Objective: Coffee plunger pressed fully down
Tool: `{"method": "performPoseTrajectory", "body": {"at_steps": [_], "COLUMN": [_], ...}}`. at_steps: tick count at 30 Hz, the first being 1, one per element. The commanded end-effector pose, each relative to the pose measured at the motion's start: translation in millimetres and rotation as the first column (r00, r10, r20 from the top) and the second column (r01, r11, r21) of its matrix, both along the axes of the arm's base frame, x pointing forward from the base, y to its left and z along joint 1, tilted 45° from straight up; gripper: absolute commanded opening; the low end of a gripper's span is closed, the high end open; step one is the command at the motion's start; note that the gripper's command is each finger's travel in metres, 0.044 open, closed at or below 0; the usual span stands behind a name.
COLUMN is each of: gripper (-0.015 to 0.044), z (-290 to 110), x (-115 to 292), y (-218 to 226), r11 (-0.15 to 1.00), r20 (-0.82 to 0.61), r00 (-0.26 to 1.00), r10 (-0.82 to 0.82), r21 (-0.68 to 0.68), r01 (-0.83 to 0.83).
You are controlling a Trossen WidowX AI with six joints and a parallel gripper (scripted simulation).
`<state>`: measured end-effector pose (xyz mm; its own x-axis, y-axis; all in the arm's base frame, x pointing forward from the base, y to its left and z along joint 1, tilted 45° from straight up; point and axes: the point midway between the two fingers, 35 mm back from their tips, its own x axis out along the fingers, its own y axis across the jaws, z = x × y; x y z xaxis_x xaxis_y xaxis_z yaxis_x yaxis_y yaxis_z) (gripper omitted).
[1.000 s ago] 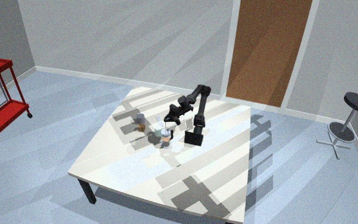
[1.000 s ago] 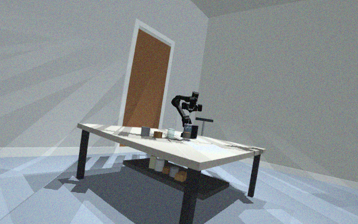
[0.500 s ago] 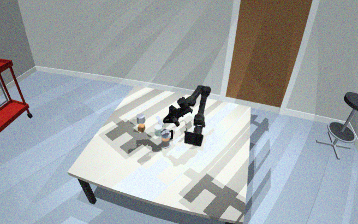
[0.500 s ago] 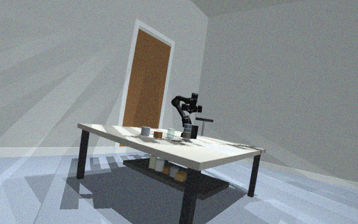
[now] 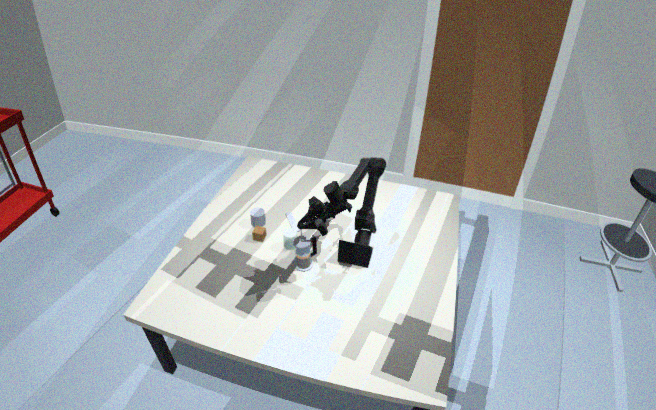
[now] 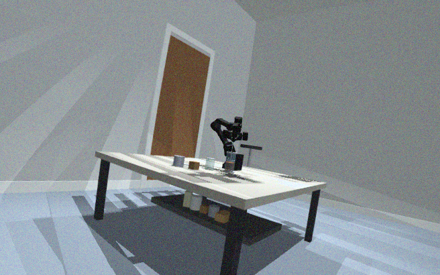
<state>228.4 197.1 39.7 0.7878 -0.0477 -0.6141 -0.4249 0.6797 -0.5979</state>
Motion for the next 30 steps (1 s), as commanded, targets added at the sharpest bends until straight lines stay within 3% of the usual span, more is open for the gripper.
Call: {"method": "performPoseTrajectory", "body": {"at_steps": [1,30], "gripper": [0.0123,0.0123], "z": [-19,-46], "x": [-4,9], "y": [-19,-38], "r11": [0.999,0.999], "r20": [-0.037,-0.034], "r00": [0.999,0.999], "r10": [-0.013,-0.012], "r21": [-0.049,-0.050], "r01": [0.011,0.010]}}
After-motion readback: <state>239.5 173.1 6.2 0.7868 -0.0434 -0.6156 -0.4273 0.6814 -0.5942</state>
